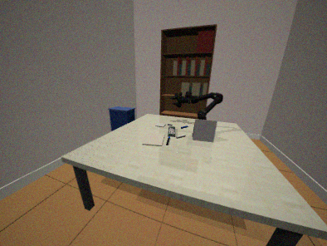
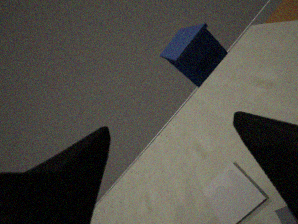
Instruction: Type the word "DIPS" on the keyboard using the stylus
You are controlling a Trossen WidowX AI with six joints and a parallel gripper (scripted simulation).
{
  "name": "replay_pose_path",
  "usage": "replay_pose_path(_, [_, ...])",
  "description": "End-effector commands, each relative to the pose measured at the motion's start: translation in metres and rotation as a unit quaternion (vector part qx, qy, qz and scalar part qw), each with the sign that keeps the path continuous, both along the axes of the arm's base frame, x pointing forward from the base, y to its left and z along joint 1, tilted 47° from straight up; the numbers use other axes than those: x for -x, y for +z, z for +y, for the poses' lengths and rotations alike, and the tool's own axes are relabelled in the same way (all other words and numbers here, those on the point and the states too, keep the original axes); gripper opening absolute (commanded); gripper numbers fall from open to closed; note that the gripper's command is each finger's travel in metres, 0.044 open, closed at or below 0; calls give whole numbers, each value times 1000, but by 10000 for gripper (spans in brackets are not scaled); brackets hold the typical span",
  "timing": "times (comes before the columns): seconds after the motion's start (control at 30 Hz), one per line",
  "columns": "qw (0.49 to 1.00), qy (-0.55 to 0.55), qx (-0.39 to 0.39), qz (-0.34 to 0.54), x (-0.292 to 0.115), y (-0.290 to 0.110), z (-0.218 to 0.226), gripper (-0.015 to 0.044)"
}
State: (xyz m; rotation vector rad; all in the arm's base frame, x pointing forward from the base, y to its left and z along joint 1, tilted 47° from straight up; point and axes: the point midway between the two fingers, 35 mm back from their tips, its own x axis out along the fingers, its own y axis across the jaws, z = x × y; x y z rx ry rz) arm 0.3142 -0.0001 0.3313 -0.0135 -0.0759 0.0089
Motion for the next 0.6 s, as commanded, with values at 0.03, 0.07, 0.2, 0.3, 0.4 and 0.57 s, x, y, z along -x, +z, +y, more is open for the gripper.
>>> replay_pose_path(0.03, [1000, -2, -4, 21, -6, -10, 1, 387])
replay_pose_path(0.07, [999, -5, -8, 47, -13, -22, 3, 361])
replay_pose_path(0.2, [985, -22, -14, 171, -38, -83, 14, 256])
replay_pose_path(0.3, [964, -39, -3, 264, -48, -133, 24, 177])
replay_pose_path(0.4, [933, -60, 21, 354, -49, -182, 34, 99])
replay_pose_path(0.57, [863, -99, 94, 486, -33, -258, 45, 0])
